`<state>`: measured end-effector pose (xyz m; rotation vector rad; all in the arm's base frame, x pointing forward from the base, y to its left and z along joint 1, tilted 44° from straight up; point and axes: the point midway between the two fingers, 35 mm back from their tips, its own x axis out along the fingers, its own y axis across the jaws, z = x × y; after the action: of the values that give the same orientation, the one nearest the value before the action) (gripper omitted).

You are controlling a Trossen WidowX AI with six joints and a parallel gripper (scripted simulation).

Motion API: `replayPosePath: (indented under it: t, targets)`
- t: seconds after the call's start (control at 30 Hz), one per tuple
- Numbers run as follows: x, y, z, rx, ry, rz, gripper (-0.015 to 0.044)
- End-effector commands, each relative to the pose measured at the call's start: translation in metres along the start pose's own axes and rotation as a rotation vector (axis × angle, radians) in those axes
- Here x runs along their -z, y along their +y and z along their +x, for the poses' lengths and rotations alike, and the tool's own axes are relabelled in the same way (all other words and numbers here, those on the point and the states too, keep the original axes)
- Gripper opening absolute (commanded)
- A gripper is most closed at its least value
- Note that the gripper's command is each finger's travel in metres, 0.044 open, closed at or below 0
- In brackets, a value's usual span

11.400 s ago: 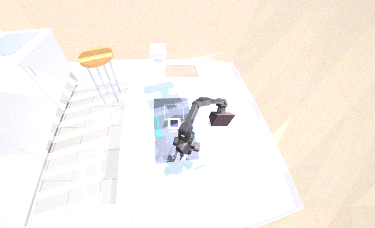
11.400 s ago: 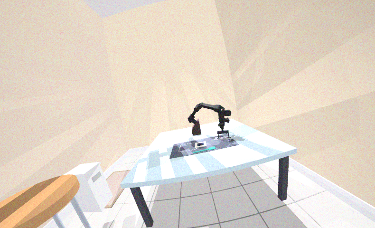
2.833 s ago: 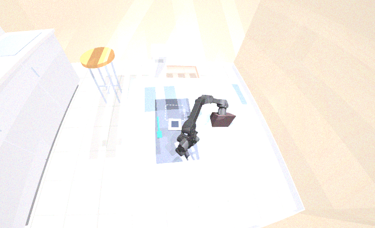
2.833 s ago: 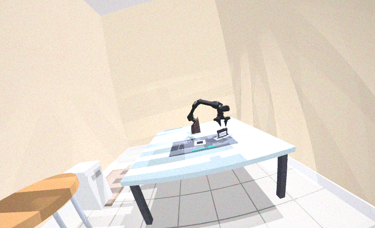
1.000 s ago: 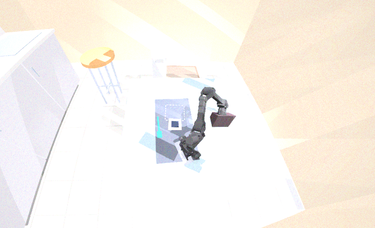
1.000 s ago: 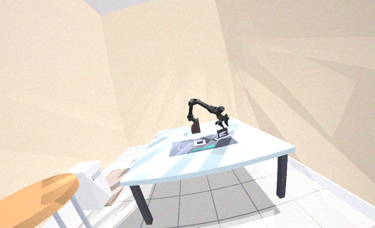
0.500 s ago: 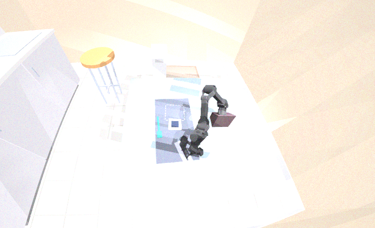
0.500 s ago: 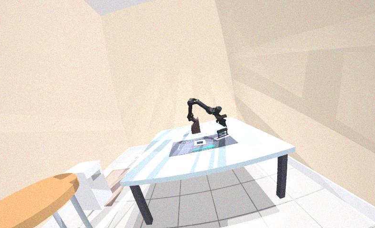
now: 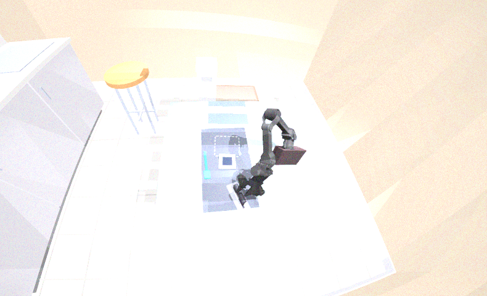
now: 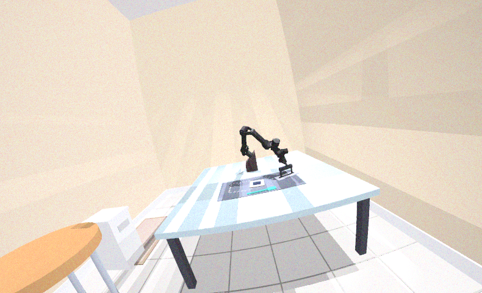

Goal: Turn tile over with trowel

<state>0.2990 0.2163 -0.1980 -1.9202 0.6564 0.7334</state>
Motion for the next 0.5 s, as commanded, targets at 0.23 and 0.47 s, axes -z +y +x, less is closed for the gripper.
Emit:
replayPosePath:
  t: [0.23,0.47]
  targets:
    - [0.032,0.013,-0.009,0.066,0.052,-0.345,0.0300]
    - [0.040,0.016,-0.012,0.077,0.069,-0.427,0.0300]
